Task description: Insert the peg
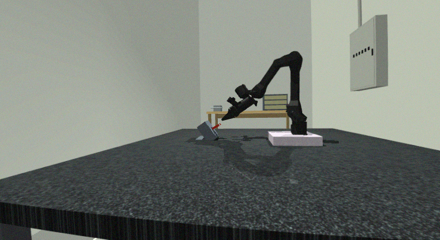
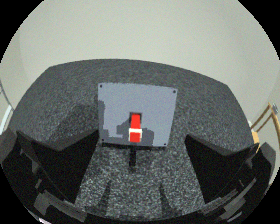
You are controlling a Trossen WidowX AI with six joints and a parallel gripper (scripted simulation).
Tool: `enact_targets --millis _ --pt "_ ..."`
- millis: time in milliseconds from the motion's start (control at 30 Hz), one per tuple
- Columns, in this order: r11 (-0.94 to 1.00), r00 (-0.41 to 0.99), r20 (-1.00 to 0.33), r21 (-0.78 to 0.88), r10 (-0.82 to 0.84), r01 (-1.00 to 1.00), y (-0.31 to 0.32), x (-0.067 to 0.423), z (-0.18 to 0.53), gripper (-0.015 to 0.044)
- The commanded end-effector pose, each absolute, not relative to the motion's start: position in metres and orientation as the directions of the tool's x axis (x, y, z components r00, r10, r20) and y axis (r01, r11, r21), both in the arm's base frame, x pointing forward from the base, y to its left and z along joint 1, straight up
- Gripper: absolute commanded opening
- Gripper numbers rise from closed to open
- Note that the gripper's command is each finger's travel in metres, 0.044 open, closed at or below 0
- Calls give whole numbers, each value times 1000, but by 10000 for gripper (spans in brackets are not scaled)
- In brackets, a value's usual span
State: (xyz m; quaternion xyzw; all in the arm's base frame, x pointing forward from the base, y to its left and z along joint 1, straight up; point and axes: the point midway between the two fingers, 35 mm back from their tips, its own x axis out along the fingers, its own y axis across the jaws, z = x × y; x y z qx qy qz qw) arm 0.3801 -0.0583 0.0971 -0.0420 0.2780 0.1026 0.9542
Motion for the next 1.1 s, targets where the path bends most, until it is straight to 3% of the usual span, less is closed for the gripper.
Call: enact_targets --millis 0,1067 --pt "974 823 -540 -22 177 -224 -59 376 99 440" --pt "975 823 -541 -23 174 -221 -67 349 118 440"
